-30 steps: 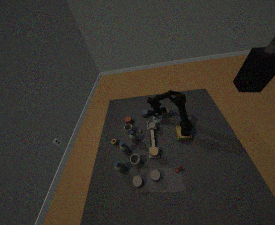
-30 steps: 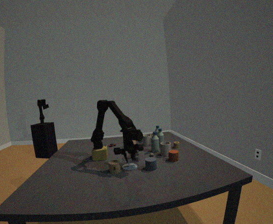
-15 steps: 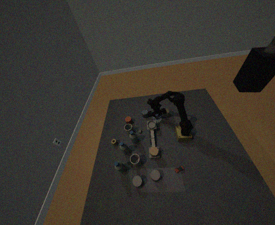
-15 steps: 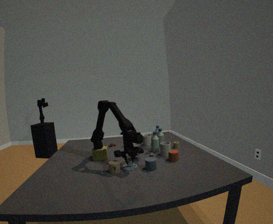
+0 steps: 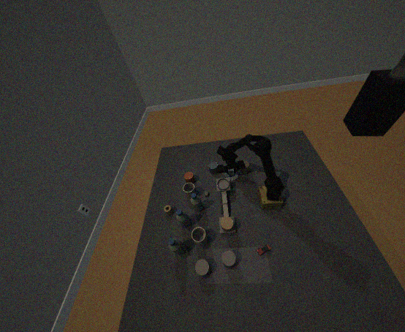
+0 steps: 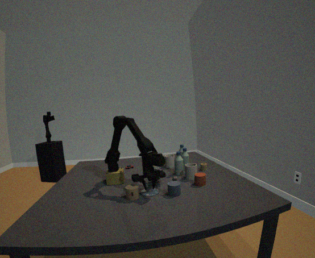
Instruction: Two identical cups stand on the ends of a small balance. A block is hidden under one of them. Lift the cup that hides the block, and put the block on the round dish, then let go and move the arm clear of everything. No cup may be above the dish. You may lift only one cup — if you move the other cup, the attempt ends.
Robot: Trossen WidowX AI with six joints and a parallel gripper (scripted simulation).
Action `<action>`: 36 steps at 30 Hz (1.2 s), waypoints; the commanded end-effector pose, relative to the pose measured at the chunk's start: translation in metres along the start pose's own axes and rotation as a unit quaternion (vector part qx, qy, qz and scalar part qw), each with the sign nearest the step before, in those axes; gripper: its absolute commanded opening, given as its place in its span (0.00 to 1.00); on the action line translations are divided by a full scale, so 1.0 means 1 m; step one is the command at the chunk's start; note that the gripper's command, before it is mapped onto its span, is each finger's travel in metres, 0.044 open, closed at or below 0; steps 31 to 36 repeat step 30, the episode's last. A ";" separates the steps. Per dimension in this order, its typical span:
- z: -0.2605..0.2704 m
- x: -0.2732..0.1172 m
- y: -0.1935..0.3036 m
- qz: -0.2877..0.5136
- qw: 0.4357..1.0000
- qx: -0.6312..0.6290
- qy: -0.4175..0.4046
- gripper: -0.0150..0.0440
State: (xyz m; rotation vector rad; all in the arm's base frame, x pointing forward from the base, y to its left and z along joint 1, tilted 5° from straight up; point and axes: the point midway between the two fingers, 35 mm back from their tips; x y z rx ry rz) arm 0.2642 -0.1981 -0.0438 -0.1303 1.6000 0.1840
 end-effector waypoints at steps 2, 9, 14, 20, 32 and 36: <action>0.000 0.000 0.000 0.000 1.000 0.000 0.000 0.83; -0.001 -0.054 0.000 0.000 1.000 -0.003 0.002 1.00; -0.001 -0.057 0.000 0.000 1.000 -0.003 0.003 1.00; -0.001 -0.103 0.001 -0.005 1.000 0.000 -0.005 1.00; -0.001 -0.103 0.001 -0.005 1.000 0.000 -0.005 1.00; -0.001 -0.103 0.001 -0.005 1.000 0.000 -0.005 1.00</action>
Point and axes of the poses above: the point midway between the two fingers, 35 mm back from their tips, its own x axis out along the fingers, its own z axis across the jaws, y = z × x, and after that the axes turned 7 degrees about x, right-handed
